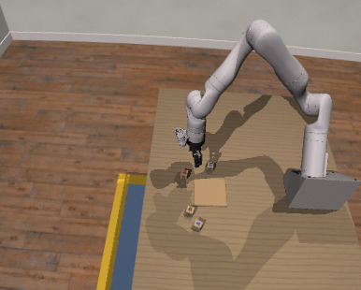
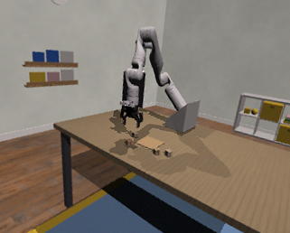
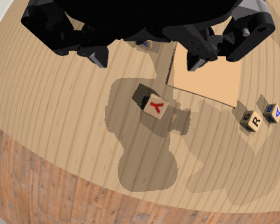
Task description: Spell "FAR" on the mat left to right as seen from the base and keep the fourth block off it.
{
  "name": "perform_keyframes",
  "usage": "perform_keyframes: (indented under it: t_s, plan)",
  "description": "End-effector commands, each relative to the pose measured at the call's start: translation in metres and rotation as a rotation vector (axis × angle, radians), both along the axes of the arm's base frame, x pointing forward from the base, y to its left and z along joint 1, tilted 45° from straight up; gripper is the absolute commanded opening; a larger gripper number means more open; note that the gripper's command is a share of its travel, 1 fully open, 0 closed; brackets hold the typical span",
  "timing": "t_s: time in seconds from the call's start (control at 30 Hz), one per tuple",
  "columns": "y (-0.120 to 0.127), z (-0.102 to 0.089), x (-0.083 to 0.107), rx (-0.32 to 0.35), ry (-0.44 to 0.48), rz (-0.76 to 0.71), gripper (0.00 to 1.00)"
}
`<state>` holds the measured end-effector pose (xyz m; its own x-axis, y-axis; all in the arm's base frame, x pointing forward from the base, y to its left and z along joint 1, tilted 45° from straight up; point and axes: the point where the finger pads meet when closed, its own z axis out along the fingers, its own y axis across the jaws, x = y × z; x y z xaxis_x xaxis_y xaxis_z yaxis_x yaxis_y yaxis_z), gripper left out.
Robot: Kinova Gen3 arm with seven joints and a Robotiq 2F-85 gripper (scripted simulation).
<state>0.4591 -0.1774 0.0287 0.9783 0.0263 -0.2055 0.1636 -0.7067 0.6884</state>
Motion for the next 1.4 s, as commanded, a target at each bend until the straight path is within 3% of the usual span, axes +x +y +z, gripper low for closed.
perform_keyframes:
  t_s: [0.0,0.33,0.7,0.73,1.37]
  plan:
    - [0.004,-0.005,0.011,-0.023,-0.082,-0.075,1.0]
    - [0.014,-0.015,0.035,-0.039,-0.284,-0.247,1.0]
    - [0.016,-0.016,0.038,-0.042,-0.318,-0.276,1.0]
    - [0.016,-0.016,0.038,-0.042,-0.318,-0.276,0.67]
    - [0.016,-0.016,0.038,-0.041,-0.318,-0.276,0.67]
